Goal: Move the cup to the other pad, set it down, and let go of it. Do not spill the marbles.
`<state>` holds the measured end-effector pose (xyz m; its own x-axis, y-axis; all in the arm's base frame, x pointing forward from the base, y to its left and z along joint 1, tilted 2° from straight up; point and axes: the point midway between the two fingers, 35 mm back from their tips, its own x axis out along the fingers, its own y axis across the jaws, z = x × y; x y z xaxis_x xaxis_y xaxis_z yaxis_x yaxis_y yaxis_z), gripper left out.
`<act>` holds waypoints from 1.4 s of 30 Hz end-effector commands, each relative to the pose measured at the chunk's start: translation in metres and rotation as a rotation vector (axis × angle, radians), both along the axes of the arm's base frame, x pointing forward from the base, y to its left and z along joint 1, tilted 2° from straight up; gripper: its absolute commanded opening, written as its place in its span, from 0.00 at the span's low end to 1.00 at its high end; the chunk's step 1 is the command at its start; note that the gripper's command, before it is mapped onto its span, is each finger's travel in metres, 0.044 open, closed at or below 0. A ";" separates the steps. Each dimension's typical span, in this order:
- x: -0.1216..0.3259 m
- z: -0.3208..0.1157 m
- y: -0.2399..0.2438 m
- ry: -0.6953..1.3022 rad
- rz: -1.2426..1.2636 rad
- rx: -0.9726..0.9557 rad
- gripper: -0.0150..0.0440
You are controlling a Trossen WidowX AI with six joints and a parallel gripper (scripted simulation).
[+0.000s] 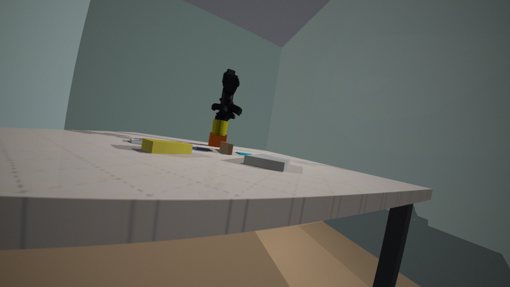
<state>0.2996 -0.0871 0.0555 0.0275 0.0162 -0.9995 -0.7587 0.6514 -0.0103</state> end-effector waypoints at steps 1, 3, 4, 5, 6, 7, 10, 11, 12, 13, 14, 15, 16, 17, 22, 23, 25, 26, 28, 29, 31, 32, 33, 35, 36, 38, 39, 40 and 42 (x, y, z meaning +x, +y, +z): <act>0.000 0.000 0.009 0.004 -0.004 0.005 0.25; 0.001 0.000 0.014 0.004 -0.004 0.005 0.25; 0.002 0.000 0.016 0.004 -0.004 0.006 0.25; 0.002 0.000 0.018 0.004 -0.004 0.006 0.25; 0.003 0.000 0.020 0.004 -0.004 0.006 0.25; 0.003 0.001 0.022 0.004 -0.004 0.006 0.25; 0.004 0.001 0.029 0.004 -0.004 0.007 0.25; 0.005 0.001 0.031 0.003 -0.004 0.007 0.25; 0.005 0.001 0.033 0.003 -0.004 0.007 0.25; 0.005 0.001 0.035 0.003 -0.004 0.007 0.25; 0.006 0.001 0.038 0.003 -0.004 0.007 0.25; 0.006 0.001 0.040 0.003 -0.004 0.008 0.25; 0.007 0.002 0.042 0.003 -0.004 0.008 0.25; 0.007 0.002 0.044 0.003 -0.004 0.008 0.25; 0.009 0.002 0.055 0.003 -0.004 0.009 0.25; 0.009 0.002 0.057 0.003 -0.004 0.009 0.25; 0.010 0.002 0.062 0.003 -0.004 0.009 0.25; 0.010 0.002 0.064 0.003 -0.004 0.010 0.25; 0.010 0.003 0.068 0.003 -0.004 0.010 0.25; 0.011 0.003 0.070 0.003 -0.004 0.010 0.25; 0.011 0.003 0.075 0.003 -0.004 0.011 0.25; 0.012 0.003 0.077 0.003 -0.004 0.011 0.25; 0.012 0.003 0.079 0.003 -0.004 0.011 0.25; 0.013 0.003 0.083 0.003 -0.004 0.011 0.25; 0.013 0.003 0.086 0.003 -0.004 0.011 0.25; 0.013 0.004 0.090 0.003 -0.004 0.012 0.25; 0.014 0.004 0.092 0.003 -0.004 0.012 0.25; 0.014 0.004 0.094 0.003 -0.004 0.012 0.25; 0.015 0.004 0.099 0.003 -0.004 0.013 0.25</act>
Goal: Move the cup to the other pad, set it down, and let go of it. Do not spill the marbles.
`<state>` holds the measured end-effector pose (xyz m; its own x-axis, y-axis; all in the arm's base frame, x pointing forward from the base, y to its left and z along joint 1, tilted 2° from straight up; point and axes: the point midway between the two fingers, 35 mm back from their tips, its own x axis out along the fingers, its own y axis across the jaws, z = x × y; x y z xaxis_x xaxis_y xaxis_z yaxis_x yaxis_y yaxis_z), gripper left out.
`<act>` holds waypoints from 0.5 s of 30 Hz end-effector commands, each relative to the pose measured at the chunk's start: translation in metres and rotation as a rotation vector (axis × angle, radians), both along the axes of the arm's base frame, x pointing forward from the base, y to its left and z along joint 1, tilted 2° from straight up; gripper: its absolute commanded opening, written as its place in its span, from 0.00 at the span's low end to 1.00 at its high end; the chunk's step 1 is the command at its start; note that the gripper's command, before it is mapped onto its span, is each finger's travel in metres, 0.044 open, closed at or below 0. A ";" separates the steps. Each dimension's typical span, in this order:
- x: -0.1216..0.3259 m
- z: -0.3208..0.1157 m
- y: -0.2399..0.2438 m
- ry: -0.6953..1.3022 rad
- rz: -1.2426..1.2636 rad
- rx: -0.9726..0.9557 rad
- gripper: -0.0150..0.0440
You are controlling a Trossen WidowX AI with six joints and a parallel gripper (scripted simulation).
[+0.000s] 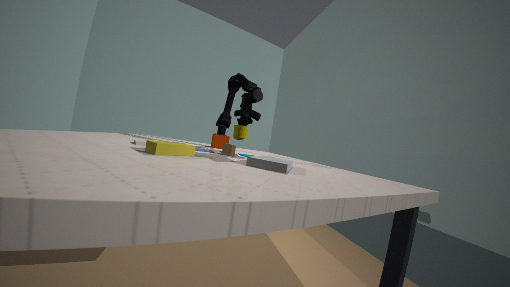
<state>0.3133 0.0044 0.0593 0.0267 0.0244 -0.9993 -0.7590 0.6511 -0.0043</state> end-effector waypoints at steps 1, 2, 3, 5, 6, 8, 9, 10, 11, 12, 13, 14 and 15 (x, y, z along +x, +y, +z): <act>0.001 0.000 0.009 0.002 -0.005 0.004 0.25; 0.001 0.001 0.011 0.002 -0.005 0.005 0.25; 0.002 0.001 0.014 0.002 -0.005 0.005 0.25; 0.002 0.001 0.018 0.002 -0.005 0.005 0.25; 0.002 0.001 0.020 0.002 -0.004 0.005 0.25; 0.003 0.001 0.024 0.002 -0.004 0.006 0.25; 0.003 0.001 0.027 0.002 -0.004 0.006 0.25; 0.003 0.001 0.029 0.002 -0.004 0.006 0.25; 0.004 0.002 0.032 0.002 -0.004 0.006 0.25; 0.004 0.002 0.034 0.002 -0.004 0.007 0.25; 0.004 0.002 0.036 0.002 -0.004 0.007 0.25; 0.004 0.002 0.039 0.002 -0.004 0.007 0.25; 0.004 0.002 0.041 0.002 -0.004 0.007 0.25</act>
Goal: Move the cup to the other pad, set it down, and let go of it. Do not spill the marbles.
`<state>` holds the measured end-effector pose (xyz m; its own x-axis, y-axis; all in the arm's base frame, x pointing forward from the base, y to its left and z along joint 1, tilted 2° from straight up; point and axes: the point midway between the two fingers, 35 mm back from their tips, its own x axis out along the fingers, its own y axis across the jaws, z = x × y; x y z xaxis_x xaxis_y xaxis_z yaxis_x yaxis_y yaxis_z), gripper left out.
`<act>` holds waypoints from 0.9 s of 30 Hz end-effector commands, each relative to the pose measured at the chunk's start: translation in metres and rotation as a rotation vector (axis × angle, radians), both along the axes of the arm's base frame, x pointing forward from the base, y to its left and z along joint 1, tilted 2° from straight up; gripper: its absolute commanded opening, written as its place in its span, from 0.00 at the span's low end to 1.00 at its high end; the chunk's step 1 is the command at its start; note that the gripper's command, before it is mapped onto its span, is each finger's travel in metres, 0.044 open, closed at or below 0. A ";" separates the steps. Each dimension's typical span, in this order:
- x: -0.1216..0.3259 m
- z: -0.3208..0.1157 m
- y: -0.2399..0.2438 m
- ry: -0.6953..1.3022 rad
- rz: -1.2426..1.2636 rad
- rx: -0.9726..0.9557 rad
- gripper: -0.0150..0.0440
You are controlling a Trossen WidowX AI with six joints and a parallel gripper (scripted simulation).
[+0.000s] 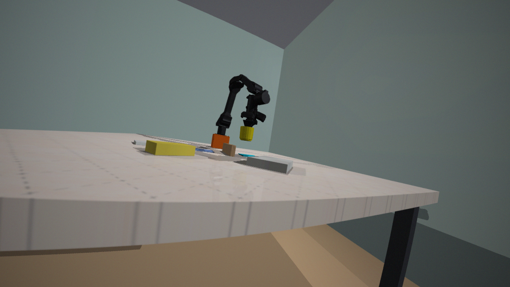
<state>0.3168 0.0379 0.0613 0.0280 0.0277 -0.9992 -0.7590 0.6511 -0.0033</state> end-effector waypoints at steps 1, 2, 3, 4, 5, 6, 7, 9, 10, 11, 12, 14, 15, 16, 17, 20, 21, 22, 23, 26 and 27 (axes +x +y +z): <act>0.001 0.000 0.010 0.003 -0.004 0.004 0.25; 0.001 0.000 0.012 0.003 -0.004 0.004 0.25; 0.002 0.000 0.015 0.003 -0.004 0.005 0.25; 0.002 0.000 0.017 0.003 -0.004 0.005 0.25; 0.002 0.001 0.019 0.003 -0.004 0.005 0.25; 0.002 0.001 0.021 0.003 -0.004 0.005 0.25; 0.002 0.001 0.024 0.003 -0.004 0.005 0.25; 0.002 0.001 0.028 0.003 -0.004 0.006 0.25; 0.002 0.001 0.030 0.003 -0.004 0.006 0.25; 0.002 0.001 0.030 0.003 -0.004 0.006 0.25; 0.003 0.000 0.030 0.003 -0.004 0.006 0.25; 0.003 -0.001 0.030 0.003 -0.004 0.006 0.25; 0.003 -0.003 0.030 0.003 -0.004 0.006 0.25; 0.003 -0.004 0.030 0.003 -0.004 0.006 0.25; 0.003 -0.006 0.031 0.003 -0.004 0.006 0.25; 0.003 -0.012 0.031 0.003 -0.004 0.006 0.25; 0.004 -0.014 0.031 0.003 -0.004 0.006 0.25; 0.004 -0.016 0.031 0.003 -0.004 0.006 0.25; 0.004 -0.018 0.031 0.003 -0.004 0.006 0.25; 0.005 -0.024 0.032 0.003 -0.004 0.006 0.25; 0.005 -0.026 0.032 0.003 -0.004 0.006 0.25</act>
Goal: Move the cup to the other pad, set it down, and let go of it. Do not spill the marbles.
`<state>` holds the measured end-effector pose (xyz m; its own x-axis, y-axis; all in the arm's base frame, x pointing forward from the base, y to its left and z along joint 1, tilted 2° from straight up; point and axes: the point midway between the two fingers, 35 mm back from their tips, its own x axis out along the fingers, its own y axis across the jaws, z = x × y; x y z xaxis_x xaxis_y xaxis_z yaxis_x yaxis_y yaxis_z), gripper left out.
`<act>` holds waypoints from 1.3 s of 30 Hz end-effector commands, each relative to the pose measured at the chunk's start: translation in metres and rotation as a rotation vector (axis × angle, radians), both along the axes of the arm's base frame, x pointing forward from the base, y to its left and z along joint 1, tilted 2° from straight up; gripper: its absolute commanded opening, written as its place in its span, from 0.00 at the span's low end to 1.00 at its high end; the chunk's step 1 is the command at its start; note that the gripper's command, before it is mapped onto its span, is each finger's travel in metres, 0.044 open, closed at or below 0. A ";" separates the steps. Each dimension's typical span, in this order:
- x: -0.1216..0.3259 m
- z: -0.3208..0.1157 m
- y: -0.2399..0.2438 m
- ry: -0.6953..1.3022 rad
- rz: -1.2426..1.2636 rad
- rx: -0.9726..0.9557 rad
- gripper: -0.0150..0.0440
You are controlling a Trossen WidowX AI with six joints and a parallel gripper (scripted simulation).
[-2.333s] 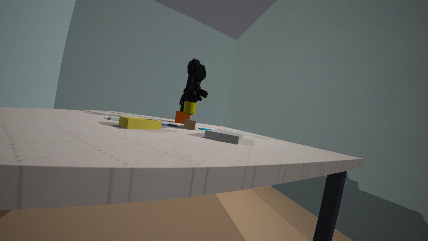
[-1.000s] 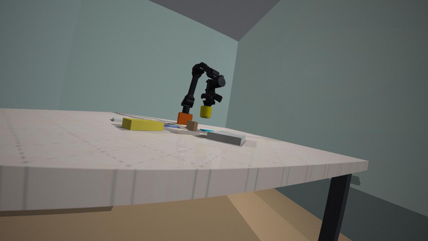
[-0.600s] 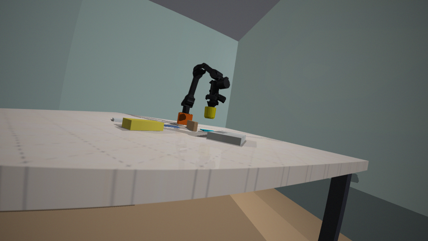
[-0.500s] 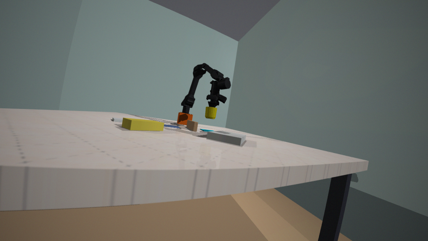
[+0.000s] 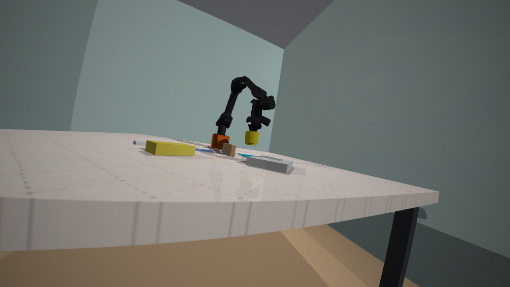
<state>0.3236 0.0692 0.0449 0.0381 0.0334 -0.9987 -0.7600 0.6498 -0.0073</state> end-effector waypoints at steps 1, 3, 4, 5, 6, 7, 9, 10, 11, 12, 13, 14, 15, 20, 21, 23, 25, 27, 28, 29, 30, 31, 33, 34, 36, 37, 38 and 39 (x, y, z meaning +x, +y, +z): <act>-0.002 -0.011 0.001 0.013 -0.006 0.000 0.25; -0.002 -0.015 0.001 0.013 -0.006 0.000 0.25; -0.002 -0.017 0.001 0.013 -0.006 0.000 0.25; -0.002 -0.019 0.001 0.013 -0.006 0.000 0.25; -0.001 -0.021 0.001 0.013 -0.006 0.000 0.25; -0.001 -0.023 0.001 0.013 -0.006 0.000 0.25; -0.001 -0.027 0.002 0.013 -0.006 0.000 0.25; -0.001 -0.029 0.002 0.013 -0.006 0.000 0.25; -0.001 -0.031 0.002 0.013 -0.006 0.001 0.25; -0.001 -0.033 0.002 0.013 -0.006 0.001 0.25; -0.002 -0.035 0.002 0.013 -0.006 0.001 0.25; -0.002 -0.037 0.002 0.013 -0.006 0.001 0.25; -0.002 -0.039 0.002 0.013 -0.006 0.001 0.25; -0.002 -0.048 0.003 0.013 -0.006 0.001 0.25; -0.002 -0.050 0.003 0.013 -0.006 0.001 0.25; -0.003 -0.053 0.003 0.013 -0.006 0.001 0.25; -0.003 -0.054 0.003 0.013 -0.006 0.001 0.25; -0.003 -0.054 0.003 0.013 -0.006 0.001 0.25; -0.003 -0.054 0.003 0.013 -0.006 0.001 0.25; -0.001 -0.051 0.003 0.005 0.000 -0.001 0.25; -0.001 -0.051 0.003 0.005 0.000 -0.001 0.25; -0.001 -0.051 0.003 0.005 0.000 -0.001 0.25; -0.001 -0.051 0.003 0.005 0.000 -0.001 0.25; -0.001 -0.051 0.003 0.005 0.000 -0.001 0.25; -0.001 -0.051 0.003 0.005 0.000 -0.001 0.25; -0.001 -0.051 0.003 0.005 0.000 -0.001 0.25; -0.001 -0.051 0.003 0.005 0.000 -0.001 0.25; -0.001 -0.051 0.003 0.005 0.000 -0.001 0.25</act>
